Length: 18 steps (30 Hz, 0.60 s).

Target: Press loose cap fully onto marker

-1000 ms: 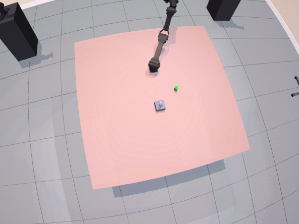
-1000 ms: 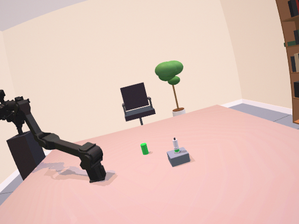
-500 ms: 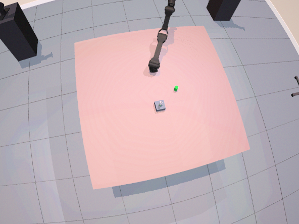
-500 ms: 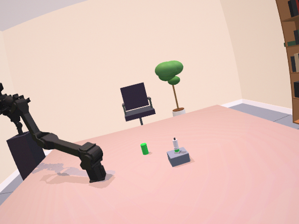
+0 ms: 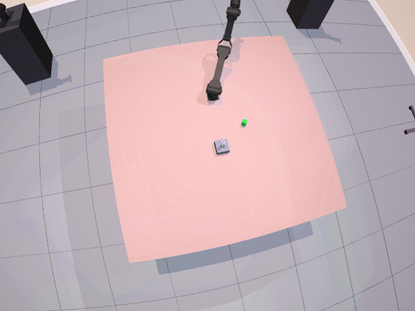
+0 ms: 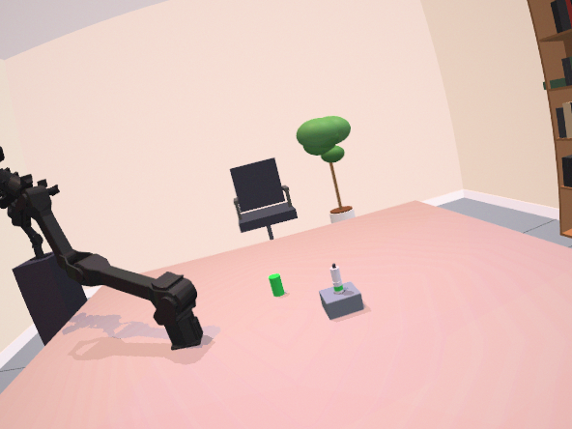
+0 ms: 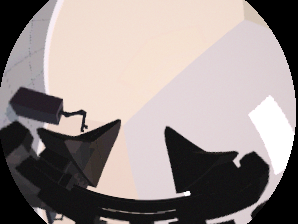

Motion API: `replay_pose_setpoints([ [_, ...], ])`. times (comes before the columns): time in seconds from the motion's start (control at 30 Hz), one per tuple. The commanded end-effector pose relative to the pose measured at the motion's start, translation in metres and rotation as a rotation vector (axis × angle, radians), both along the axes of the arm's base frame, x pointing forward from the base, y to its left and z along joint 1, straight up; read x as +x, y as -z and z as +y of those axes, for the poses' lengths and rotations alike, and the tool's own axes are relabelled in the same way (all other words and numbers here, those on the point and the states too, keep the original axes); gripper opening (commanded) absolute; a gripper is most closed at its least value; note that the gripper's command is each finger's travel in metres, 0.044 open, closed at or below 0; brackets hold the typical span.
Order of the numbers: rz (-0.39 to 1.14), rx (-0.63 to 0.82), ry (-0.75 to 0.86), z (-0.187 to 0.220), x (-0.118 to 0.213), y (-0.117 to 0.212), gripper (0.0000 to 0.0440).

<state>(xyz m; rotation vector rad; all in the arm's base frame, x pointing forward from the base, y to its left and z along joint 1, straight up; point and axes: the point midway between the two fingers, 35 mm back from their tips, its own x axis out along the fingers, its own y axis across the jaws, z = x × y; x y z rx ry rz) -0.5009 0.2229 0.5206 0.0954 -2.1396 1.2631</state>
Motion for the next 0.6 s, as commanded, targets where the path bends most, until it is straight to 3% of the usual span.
replay_pose_setpoints([
  [0.0, 0.049, 0.02, 0.009, -0.007, 0.009, -0.014, 0.0292],
  [0.57, 0.228, 0.074, 0.012, -0.035, 0.037, -0.054, 0.0292],
])
